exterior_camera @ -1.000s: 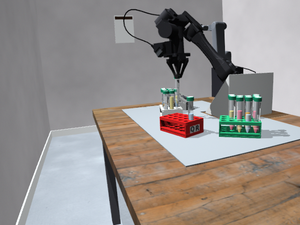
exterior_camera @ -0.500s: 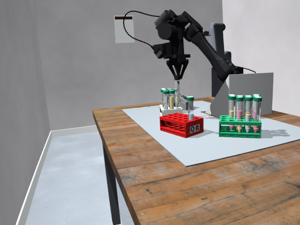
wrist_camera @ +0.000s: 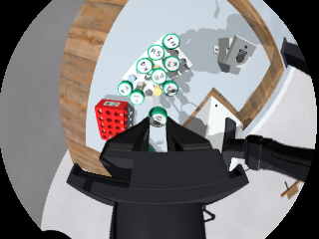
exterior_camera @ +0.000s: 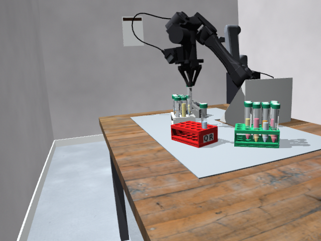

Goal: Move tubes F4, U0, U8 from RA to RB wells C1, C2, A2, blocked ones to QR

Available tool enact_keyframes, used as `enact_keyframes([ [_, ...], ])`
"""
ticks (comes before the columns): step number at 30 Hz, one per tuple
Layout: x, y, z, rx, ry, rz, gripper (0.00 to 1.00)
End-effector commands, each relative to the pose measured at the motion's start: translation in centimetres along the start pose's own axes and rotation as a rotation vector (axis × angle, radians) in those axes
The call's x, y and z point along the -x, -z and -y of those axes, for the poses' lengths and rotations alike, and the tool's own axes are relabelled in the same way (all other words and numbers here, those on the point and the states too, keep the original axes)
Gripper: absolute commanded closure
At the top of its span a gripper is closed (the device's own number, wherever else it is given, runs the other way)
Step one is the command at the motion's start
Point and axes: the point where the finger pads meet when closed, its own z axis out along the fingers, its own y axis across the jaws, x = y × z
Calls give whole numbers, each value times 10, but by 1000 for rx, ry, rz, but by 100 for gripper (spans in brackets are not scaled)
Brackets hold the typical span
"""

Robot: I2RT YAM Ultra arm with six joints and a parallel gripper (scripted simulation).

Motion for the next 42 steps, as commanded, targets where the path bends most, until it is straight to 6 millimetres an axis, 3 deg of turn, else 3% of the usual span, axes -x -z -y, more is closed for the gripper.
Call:
enact_keyframes([
  [1, 6, 6, -3, 46, -11, 20, 100],
  [42, 6, -12, -1, 35, -3, 22, 100],
])
